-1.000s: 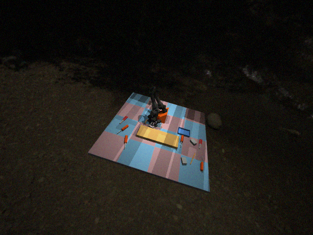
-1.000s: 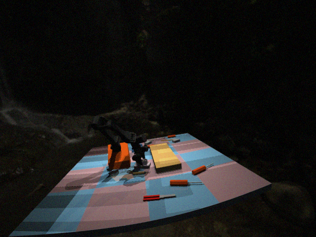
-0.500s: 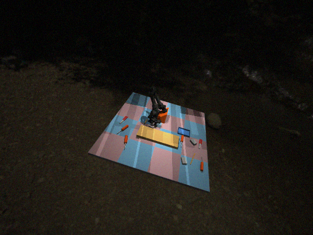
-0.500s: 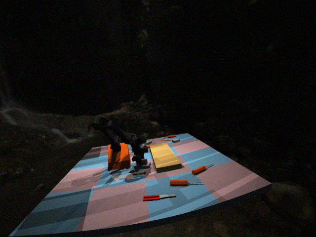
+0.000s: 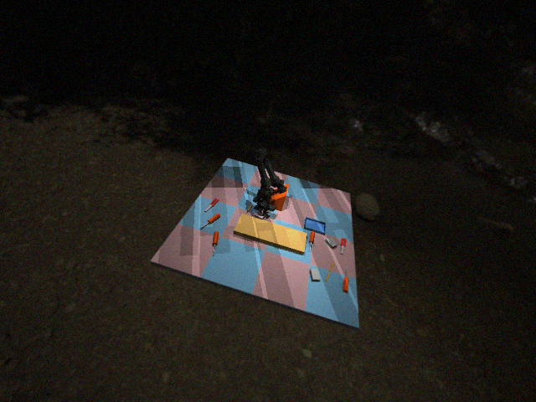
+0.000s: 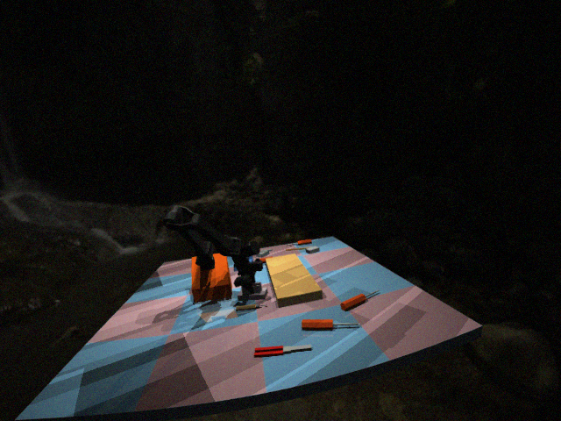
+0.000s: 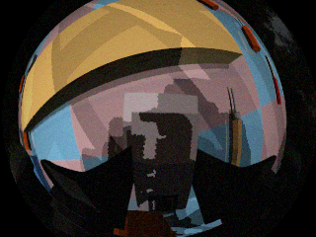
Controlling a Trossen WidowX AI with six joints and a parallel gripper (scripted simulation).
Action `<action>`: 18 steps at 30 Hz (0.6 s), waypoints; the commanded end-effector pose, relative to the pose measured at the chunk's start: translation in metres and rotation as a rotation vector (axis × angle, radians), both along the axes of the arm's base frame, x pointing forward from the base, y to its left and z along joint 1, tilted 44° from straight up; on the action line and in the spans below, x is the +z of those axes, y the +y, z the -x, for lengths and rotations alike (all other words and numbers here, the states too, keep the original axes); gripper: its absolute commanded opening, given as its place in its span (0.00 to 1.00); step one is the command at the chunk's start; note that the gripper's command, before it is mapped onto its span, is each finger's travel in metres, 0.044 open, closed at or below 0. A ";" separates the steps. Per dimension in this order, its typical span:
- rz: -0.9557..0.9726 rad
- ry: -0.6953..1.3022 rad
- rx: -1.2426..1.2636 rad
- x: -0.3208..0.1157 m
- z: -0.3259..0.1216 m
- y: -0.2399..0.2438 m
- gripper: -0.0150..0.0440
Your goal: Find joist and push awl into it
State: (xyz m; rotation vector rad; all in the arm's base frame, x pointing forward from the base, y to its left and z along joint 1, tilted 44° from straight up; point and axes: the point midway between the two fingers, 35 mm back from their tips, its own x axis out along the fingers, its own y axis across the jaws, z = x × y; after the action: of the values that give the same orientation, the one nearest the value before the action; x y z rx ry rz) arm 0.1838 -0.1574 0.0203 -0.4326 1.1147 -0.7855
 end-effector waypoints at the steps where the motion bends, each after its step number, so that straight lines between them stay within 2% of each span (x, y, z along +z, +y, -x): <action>1: -0.001 0.003 0.003 -0.001 0.000 0.000 0.55; 3: -0.001 0.003 0.003 -0.001 0.000 0.000 0.53; 9: -0.015 0.004 0.001 0.005 -0.004 0.009 0.26; 18: -0.033 0.008 -0.005 0.025 -0.011 0.035 0.25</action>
State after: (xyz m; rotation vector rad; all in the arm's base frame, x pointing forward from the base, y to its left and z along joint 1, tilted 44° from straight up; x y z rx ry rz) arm 0.1907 -0.1308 0.0337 -0.4117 1.1495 -0.7638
